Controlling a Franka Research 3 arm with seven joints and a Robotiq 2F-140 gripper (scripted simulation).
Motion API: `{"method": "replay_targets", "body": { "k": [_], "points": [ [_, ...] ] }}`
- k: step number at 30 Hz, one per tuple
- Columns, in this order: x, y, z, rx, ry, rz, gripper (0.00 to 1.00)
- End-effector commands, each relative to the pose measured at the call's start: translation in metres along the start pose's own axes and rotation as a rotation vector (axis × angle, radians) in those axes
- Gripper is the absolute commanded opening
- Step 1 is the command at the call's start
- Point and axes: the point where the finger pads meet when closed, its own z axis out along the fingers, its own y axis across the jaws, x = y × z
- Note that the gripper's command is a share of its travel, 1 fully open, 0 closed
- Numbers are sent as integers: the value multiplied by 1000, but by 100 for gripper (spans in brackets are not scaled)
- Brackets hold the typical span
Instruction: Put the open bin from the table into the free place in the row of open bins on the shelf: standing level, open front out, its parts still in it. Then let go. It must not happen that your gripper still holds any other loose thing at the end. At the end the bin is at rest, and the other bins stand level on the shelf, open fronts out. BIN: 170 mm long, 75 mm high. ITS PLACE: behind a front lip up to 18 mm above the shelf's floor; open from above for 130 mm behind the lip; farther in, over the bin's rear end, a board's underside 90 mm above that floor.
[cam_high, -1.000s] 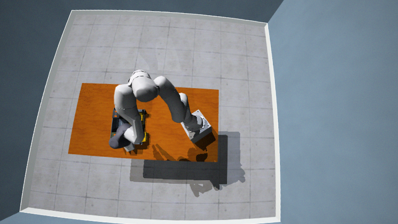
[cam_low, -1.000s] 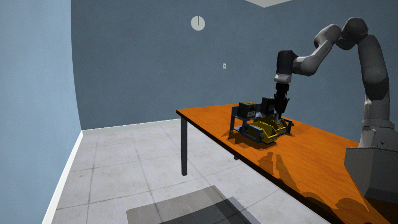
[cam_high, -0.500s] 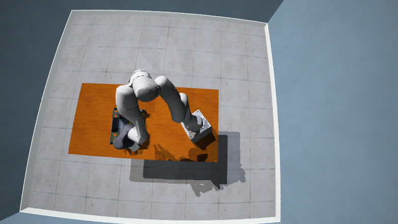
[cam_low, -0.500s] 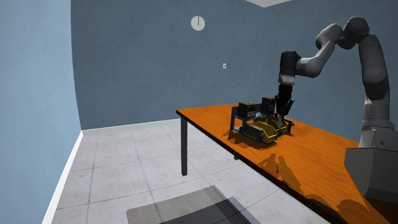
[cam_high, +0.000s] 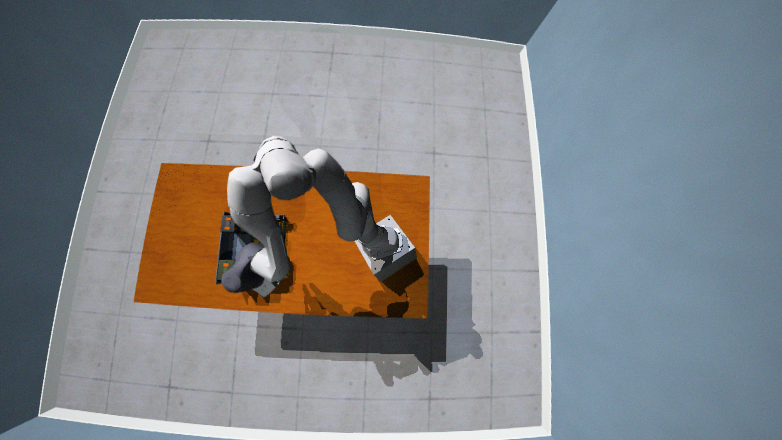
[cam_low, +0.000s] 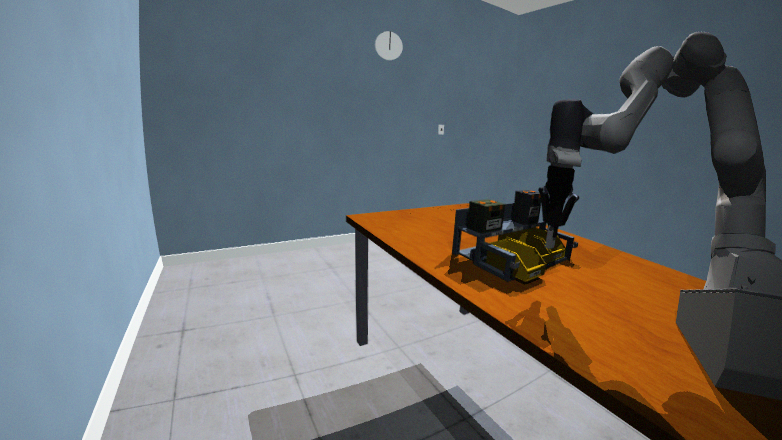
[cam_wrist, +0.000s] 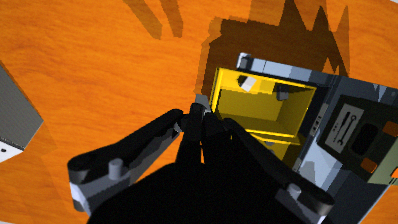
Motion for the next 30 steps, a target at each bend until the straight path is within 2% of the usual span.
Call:
{"method": "replay_targets", "body": {
  "k": [1, 20, 30],
  "points": [
    [1, 0, -1, 1, 4, -29, 0],
    [1, 0, 0, 1, 4, -29, 0],
    [1, 0, 6, 1, 4, -29, 0]
  ]
}}
